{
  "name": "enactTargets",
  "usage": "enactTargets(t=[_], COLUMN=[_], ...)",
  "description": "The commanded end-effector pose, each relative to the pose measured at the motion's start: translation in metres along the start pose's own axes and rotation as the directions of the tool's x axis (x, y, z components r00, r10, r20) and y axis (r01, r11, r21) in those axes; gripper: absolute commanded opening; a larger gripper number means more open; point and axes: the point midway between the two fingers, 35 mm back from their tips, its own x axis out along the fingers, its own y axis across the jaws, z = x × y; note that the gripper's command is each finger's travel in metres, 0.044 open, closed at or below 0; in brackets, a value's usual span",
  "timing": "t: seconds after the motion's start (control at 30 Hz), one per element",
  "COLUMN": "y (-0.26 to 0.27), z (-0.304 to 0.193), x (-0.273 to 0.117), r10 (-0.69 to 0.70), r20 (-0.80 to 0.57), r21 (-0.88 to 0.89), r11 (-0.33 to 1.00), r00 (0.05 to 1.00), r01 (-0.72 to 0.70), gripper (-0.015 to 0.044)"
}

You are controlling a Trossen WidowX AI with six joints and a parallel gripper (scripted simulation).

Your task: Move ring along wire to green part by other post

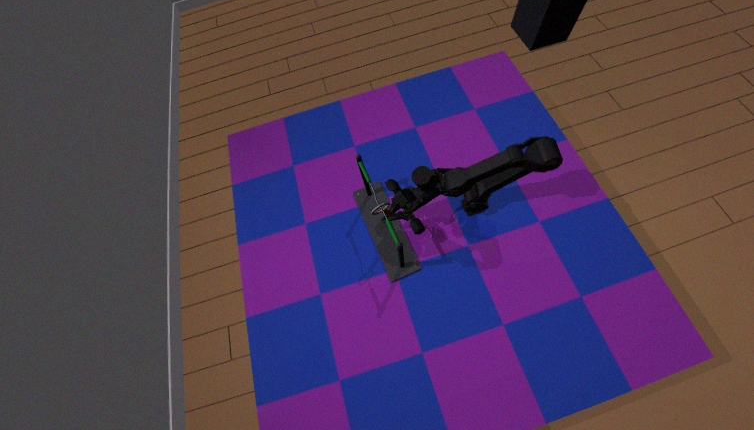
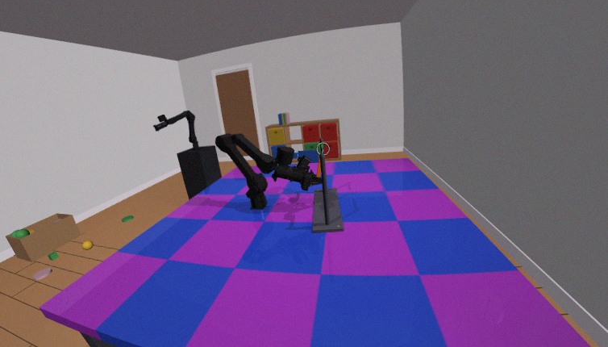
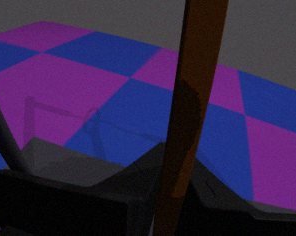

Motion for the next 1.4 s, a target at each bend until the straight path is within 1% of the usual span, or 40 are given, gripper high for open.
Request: enactTargets(t=[0.0,0.6,1.37], y=[0.007,0.036,0.061], z=[0.000,0.003,0.006], x=[-0.001,0.000,0.001], r10=[-0.012,-0.058,-0.069], r20=[0.006,0.008,0.012], r21=[0.022,0.113,0.133], r11=[1.000,0.992,0.989], r00=[1.000,0.998,0.998], r01=[0.012,0.056,0.067], gripper=[-0.0150,-0.0150,-0.0150])
